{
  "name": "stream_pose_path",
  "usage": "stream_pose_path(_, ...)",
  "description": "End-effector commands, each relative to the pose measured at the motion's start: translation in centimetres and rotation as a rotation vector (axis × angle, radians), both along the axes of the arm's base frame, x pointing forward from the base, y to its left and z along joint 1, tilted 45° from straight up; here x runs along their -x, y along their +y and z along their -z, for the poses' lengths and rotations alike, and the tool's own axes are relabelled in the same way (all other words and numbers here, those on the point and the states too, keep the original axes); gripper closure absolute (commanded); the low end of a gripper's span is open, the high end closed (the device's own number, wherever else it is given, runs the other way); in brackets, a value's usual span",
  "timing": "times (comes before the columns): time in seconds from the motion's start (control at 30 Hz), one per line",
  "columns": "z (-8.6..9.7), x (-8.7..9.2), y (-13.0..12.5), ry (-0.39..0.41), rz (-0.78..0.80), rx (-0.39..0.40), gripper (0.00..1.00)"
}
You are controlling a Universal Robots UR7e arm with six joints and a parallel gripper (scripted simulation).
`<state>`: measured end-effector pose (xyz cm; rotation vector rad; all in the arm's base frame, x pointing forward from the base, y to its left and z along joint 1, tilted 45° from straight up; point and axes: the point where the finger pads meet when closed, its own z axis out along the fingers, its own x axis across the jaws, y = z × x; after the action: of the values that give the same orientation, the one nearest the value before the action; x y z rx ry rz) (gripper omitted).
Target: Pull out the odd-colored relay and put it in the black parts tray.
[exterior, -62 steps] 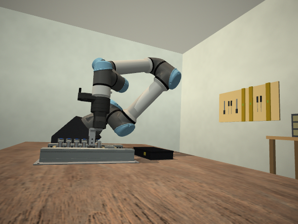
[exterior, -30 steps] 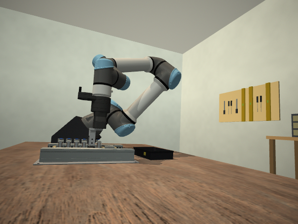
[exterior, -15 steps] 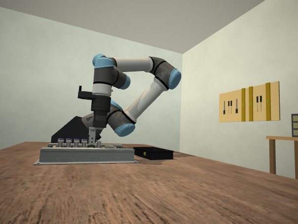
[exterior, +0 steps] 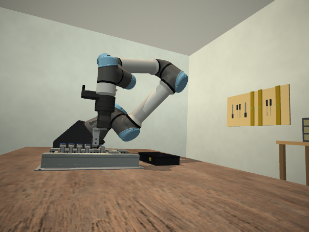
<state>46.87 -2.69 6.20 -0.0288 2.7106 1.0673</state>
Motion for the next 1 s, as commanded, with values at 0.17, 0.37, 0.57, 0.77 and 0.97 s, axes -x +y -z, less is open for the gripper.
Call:
stream_pose_path(0.17, -1.1, 0.2, -1.0, -0.001, 0.0, 0.0, 1.0)
stream_pose_path(0.37, -1.9, 0.4, -1.8, -0.001, 0.0, 0.0, 1.0)
stream_pose_path(0.57, -2.4, 0.6, -2.3, -0.001, 0.0, 0.0, 1.0)
stream_pose_path(0.77, -3.1, 0.7, -3.0, -0.001, 0.0, 0.0, 1.0)
stream_pose_path(0.97, -3.7, 0.9, -3.5, -0.001, 0.0, 0.0, 1.0)
